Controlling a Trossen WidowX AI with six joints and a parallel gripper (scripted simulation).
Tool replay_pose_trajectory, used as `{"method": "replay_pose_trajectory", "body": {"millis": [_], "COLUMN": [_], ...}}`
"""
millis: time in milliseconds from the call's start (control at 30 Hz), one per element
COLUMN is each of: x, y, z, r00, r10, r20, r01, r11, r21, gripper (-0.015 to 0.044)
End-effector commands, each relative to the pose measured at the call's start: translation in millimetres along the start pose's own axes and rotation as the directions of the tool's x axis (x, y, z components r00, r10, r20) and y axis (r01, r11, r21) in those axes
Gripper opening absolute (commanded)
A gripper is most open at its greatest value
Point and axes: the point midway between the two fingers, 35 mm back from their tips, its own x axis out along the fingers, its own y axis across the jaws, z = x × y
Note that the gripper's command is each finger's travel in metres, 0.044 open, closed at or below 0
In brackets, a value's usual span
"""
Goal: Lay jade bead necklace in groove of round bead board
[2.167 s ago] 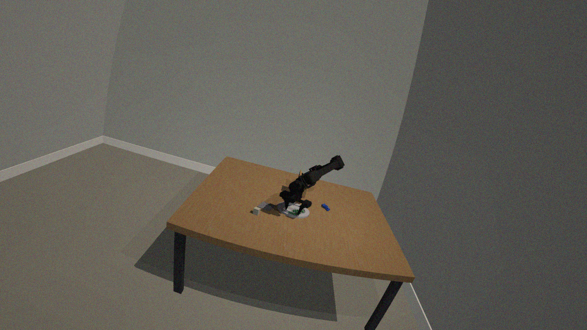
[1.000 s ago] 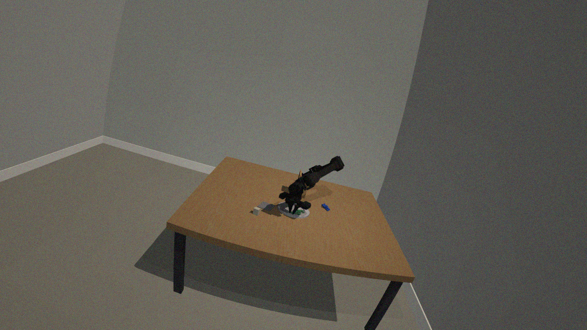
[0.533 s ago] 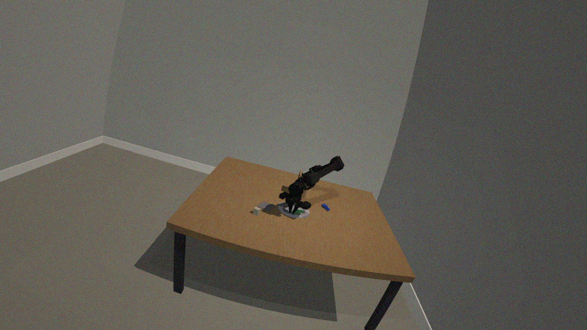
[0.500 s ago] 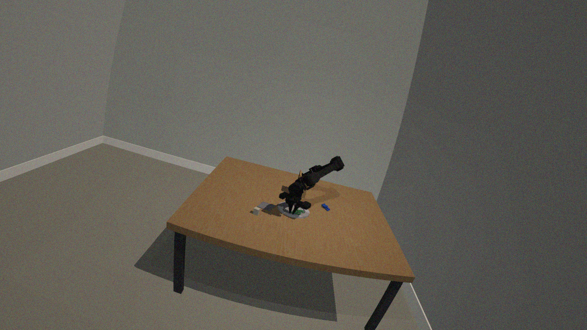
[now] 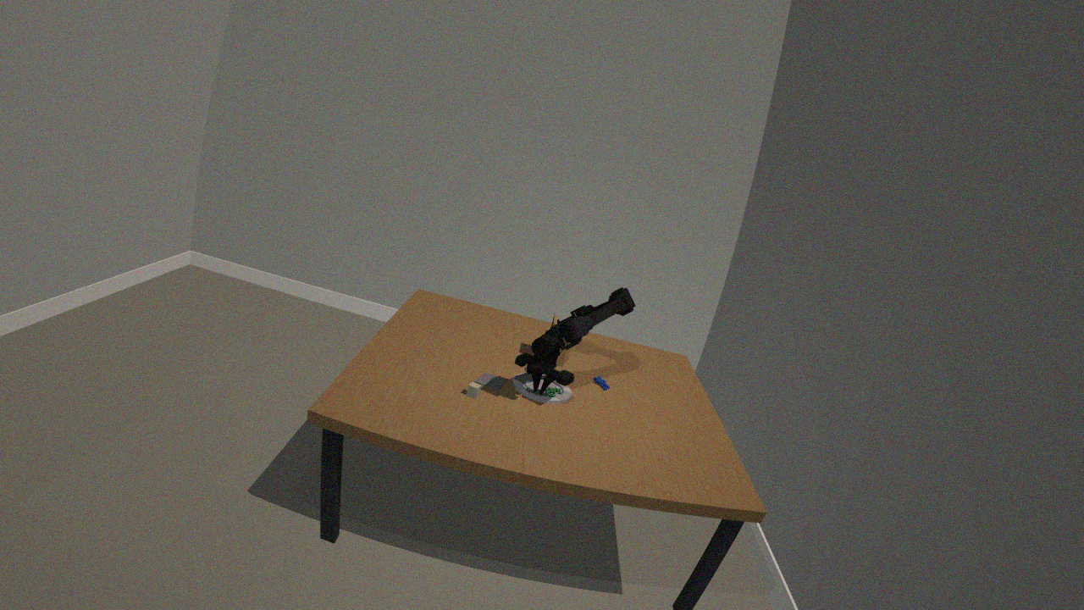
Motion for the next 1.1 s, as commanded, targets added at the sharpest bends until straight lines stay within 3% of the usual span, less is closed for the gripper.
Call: {"method": "replay_pose_trajectory", "body": {"millis": [0, 400, 933, 1067], "x": [-0.5, 2.9, -0.5, -0.5], "y": [-2.5, -3.0, -3.0, -1.5], "z": [7.1, 8.6, 8.7, 8.7], "r00": [1.0, 1.0, 1.0, 1.0], "r10": [0.001, 0.001, 0.001, 0.001], "r20": [0.001, 0.001, 0.002, 0.002], "r01": [-0.001, -0.001, -0.001, -0.001], "r11": [1.0, 1.0, 1.0, 1.0], "r21": [-0.003, -0.003, -0.003, -0.003], "gripper": [0.0, 0.0, 0.042, 0.044]}}
